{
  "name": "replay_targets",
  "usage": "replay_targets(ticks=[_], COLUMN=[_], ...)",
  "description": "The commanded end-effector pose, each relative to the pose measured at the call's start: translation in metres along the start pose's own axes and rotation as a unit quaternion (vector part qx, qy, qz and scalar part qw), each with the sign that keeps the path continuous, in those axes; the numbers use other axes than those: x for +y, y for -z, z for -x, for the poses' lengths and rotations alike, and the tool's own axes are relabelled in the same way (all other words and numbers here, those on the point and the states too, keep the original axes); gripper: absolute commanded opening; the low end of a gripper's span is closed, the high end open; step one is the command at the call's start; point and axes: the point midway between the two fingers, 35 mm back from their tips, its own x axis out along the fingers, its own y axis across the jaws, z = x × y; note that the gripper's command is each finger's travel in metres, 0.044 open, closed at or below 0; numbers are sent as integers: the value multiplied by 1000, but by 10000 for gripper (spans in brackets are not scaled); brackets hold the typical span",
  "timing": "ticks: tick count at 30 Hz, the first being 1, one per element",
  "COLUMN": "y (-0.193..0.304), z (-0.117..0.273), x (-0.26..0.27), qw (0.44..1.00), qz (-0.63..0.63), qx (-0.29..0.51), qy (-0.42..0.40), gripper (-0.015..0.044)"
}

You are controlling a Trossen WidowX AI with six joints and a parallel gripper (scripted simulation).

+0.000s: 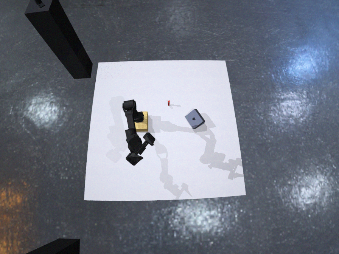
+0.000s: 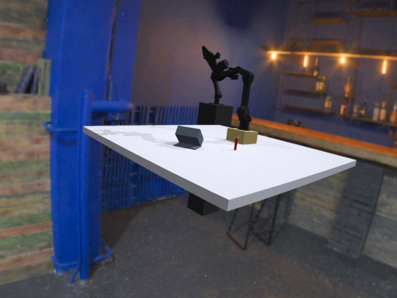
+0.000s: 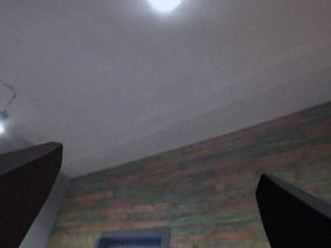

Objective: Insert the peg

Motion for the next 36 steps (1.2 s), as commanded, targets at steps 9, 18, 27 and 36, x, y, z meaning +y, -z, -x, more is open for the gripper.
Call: replay_targets(ticks=[9, 18, 27, 36], y=[32, 74, 114, 153], z=[-12, -20, -27, -29], x=[13, 37, 68, 107], qw=[995, 978, 950, 905], qz=[-99, -191, -285, -381], qx=[30, 75, 123, 180], qy=[12, 29, 43, 56], gripper=[440, 440, 440, 440])
